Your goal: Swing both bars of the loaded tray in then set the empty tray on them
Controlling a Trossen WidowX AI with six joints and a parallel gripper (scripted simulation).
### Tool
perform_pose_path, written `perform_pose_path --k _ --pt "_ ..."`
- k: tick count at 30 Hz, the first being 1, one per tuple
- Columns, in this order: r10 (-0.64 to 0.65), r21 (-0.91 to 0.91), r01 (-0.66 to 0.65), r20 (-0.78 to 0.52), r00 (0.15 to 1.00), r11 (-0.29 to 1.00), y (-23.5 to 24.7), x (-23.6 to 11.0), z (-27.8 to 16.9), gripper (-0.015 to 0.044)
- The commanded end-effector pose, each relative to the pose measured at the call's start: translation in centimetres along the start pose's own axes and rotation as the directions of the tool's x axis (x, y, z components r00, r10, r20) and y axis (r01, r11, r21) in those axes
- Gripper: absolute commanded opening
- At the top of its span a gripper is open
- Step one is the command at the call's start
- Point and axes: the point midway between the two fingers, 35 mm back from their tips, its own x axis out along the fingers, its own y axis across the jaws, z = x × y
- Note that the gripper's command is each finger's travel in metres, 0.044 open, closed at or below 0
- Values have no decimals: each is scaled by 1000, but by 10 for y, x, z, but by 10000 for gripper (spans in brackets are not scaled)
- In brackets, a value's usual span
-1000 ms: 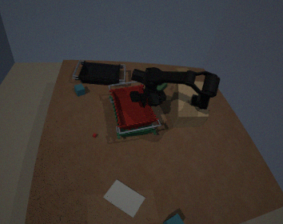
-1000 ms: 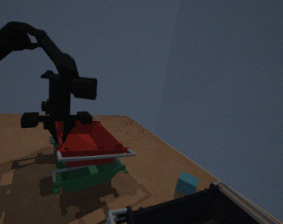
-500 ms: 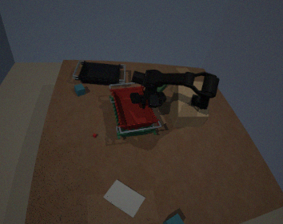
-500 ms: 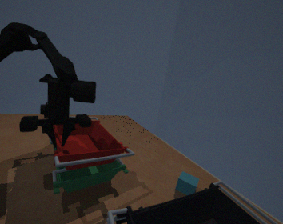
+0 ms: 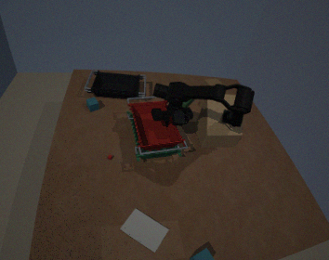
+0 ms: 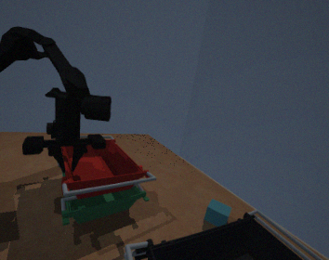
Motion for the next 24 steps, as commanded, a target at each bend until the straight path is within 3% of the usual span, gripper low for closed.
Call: perform_pose_path --k 1,24 --pt "16 8 -16 -1 1000 1000 3 4 0 15" --pt "16 8 -16 -1 1000 1000 3 4 0 352"
